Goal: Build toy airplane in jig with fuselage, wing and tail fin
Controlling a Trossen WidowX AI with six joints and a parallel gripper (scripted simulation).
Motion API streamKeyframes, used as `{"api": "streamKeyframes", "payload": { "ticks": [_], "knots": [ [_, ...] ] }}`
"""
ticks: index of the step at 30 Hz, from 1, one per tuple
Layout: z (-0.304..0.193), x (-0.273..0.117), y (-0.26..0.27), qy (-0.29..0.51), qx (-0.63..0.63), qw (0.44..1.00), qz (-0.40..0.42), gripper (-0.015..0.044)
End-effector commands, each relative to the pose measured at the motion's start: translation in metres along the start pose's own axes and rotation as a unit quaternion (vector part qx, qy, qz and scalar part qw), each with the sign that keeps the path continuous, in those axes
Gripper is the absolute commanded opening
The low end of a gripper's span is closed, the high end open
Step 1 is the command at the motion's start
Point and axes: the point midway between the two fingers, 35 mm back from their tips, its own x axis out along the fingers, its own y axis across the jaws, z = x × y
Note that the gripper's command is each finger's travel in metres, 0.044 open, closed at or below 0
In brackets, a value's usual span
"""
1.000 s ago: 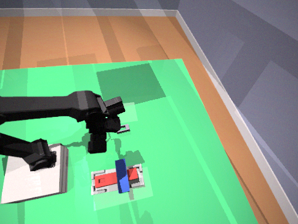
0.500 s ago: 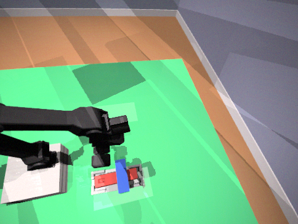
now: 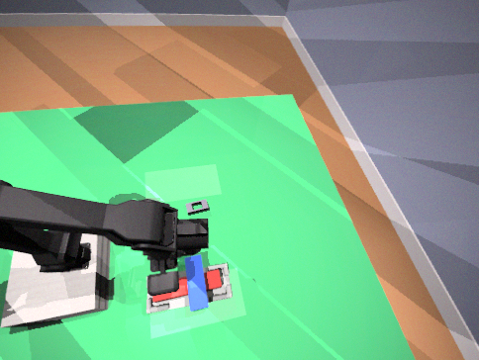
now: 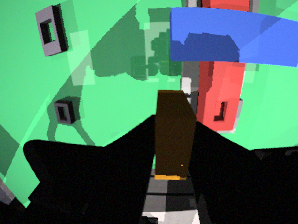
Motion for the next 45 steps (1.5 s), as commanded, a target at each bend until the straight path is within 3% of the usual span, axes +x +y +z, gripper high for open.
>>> {"api": "streamKeyframes", "payload": {
  "ticks": [1,21,23,26,45],
  "knots": [
    [-0.002,0.002,-0.011,-0.001,-0.003,1.000,0.001,0.0000],
    [-0.024,0.013,-0.070,-0.001,-0.019,1.000,-0.006,0.0000],
    [-0.025,0.013,-0.071,-0.001,-0.019,1.000,-0.006,0.0000],
    [-0.025,0.013,-0.071,-0.001,-0.019,1.000,-0.006,0.0067],
    [-0.024,0.014,-0.071,-0.001,-0.019,1.000,-0.006,0.0067]
  ]
}}
